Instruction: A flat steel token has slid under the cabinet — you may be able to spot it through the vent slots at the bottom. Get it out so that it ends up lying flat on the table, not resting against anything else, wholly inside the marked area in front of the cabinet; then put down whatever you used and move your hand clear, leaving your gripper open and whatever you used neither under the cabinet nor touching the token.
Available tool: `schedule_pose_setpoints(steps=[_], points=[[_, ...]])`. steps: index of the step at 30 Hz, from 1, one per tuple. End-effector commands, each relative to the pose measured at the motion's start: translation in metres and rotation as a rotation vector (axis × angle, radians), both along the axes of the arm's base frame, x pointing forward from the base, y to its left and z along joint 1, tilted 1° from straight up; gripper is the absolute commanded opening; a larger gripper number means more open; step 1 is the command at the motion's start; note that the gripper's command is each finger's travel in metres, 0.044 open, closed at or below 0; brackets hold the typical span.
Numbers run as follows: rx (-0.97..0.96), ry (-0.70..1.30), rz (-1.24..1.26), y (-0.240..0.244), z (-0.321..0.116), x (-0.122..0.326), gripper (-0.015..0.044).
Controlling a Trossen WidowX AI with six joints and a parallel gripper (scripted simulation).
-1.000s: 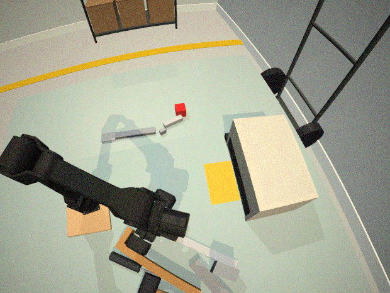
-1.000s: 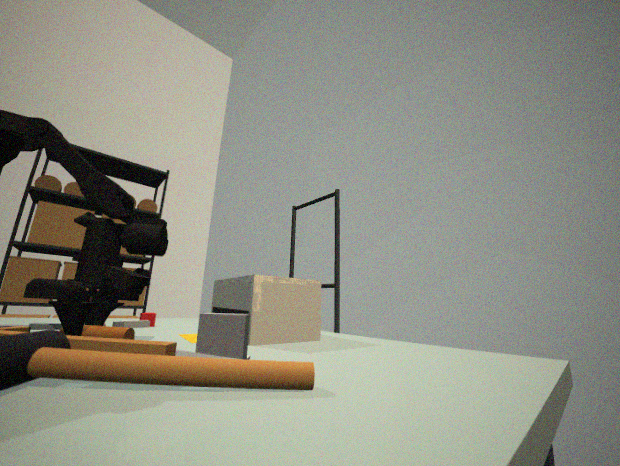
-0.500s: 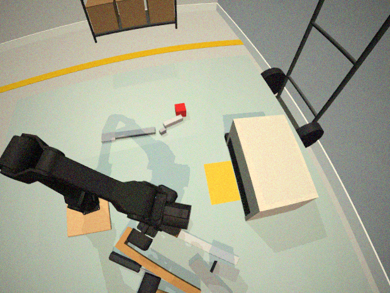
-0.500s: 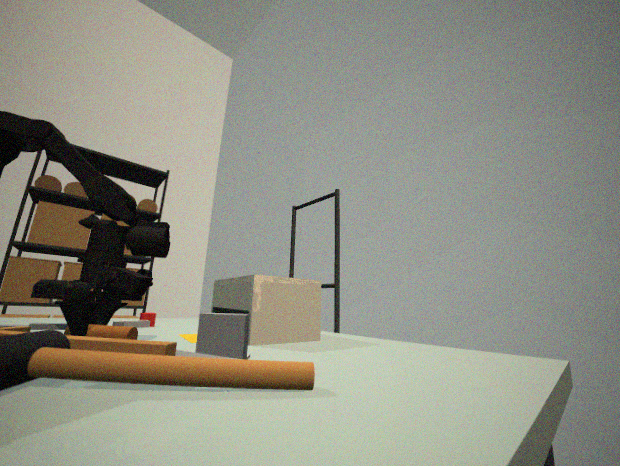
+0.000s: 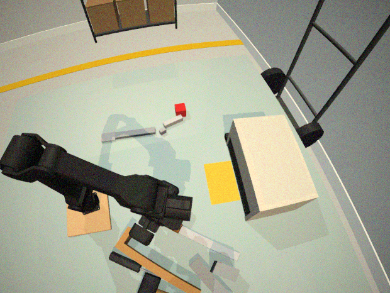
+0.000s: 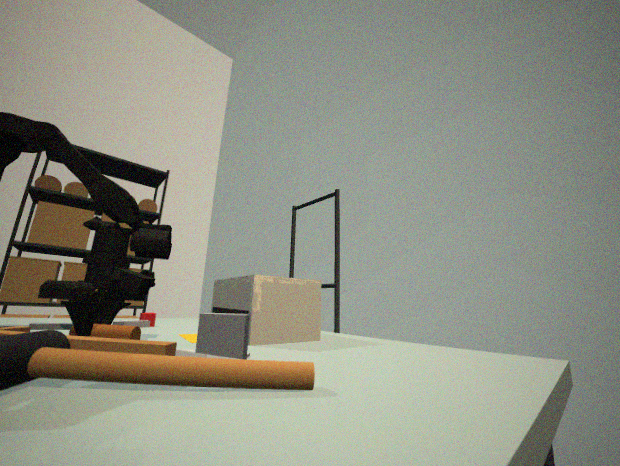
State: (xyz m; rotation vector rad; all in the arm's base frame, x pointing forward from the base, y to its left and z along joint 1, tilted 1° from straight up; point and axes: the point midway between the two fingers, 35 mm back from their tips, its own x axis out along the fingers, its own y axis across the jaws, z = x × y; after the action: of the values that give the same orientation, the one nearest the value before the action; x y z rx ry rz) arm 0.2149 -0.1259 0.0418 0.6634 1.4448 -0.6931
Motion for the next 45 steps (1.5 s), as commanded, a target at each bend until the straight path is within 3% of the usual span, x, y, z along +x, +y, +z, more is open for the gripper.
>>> schedule_pose_setpoints(steps=[1, 45], points=[[-0.003, -0.003, 0.001, 0.003, 0.001, 0.004, 0.0], [0.0, -0.005, -0.001, 0.04, 0.0, 0.027, 0.0]])
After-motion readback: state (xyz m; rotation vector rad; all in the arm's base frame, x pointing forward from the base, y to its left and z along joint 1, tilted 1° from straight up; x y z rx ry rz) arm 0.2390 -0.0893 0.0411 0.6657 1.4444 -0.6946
